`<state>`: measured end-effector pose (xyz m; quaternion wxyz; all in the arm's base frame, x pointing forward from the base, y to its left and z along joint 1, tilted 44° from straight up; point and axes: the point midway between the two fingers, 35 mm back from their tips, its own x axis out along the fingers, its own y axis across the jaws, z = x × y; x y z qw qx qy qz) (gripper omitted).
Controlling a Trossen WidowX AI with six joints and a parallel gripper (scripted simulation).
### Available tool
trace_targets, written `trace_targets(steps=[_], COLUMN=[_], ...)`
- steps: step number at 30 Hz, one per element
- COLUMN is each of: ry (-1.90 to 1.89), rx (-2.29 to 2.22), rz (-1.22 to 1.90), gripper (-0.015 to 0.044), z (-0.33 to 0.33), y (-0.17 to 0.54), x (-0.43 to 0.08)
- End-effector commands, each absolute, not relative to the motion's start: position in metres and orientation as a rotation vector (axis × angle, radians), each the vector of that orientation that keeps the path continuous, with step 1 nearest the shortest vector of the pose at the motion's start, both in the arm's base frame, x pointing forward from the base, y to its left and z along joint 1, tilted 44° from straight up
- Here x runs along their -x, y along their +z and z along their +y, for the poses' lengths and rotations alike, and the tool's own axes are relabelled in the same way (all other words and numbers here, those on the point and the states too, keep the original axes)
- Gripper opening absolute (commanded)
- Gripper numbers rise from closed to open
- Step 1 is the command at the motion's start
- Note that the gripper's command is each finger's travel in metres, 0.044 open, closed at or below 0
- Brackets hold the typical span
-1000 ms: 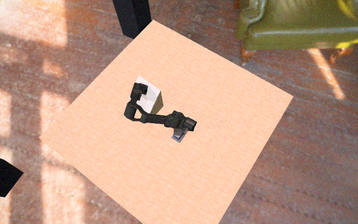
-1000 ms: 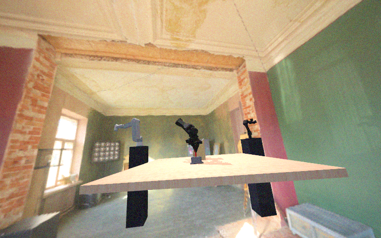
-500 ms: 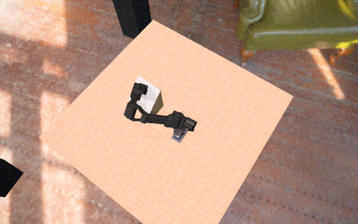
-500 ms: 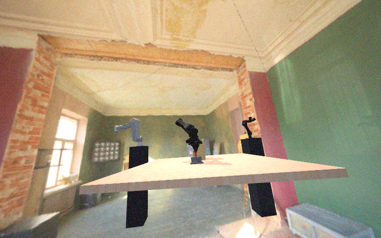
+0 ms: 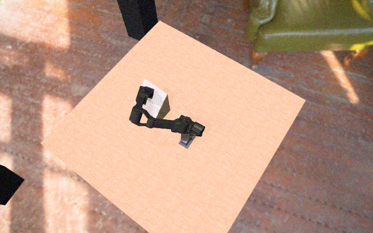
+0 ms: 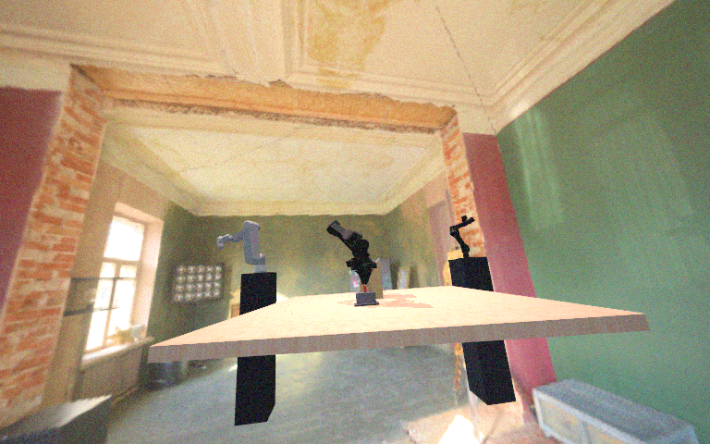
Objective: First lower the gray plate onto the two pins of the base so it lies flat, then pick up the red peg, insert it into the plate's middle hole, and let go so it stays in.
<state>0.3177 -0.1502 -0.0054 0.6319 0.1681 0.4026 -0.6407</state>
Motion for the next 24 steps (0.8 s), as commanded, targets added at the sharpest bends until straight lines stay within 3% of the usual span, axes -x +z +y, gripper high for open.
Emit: trace_targets(steps=[1, 24], ry=[-1.462, -1.460], rx=[-0.377, -0.375], rz=[0.923, 0.924], gripper=[0.0150, 0.0150], z=[-0.148, -0.137], y=[-0.003, 0.006], x=[-0.318, -0.319])
